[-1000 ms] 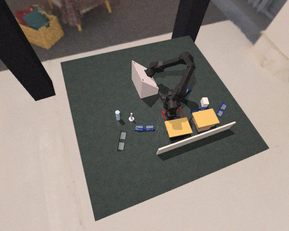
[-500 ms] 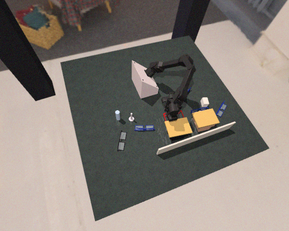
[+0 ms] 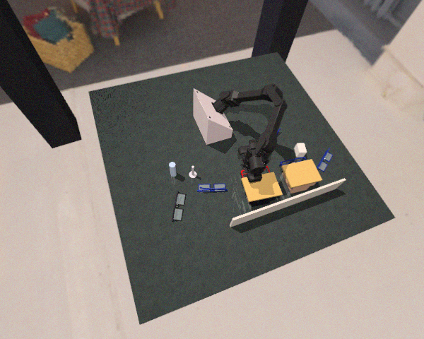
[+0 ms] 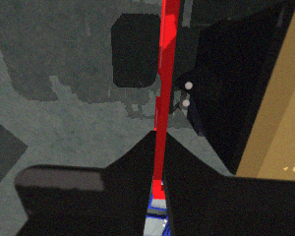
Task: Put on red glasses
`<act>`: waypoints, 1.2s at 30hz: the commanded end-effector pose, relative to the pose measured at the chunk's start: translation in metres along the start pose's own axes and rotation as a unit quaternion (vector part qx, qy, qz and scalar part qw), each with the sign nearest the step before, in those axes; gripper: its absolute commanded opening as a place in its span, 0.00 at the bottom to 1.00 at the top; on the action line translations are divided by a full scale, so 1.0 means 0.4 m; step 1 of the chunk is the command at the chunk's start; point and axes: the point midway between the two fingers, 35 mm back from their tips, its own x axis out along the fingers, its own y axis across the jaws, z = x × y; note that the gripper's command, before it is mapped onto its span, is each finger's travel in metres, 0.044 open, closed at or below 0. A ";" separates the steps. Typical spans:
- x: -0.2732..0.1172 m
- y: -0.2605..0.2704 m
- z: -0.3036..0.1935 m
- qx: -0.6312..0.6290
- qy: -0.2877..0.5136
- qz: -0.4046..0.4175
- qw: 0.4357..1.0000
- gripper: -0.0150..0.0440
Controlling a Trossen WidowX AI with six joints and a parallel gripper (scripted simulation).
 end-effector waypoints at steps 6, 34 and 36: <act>0.005 -0.025 -0.001 0.003 -0.002 0.002 1.000 0.25; 0.023 -0.027 -0.002 0.003 -0.003 0.002 1.000 0.25; 0.024 -0.027 -0.002 0.003 -0.003 0.002 1.000 0.25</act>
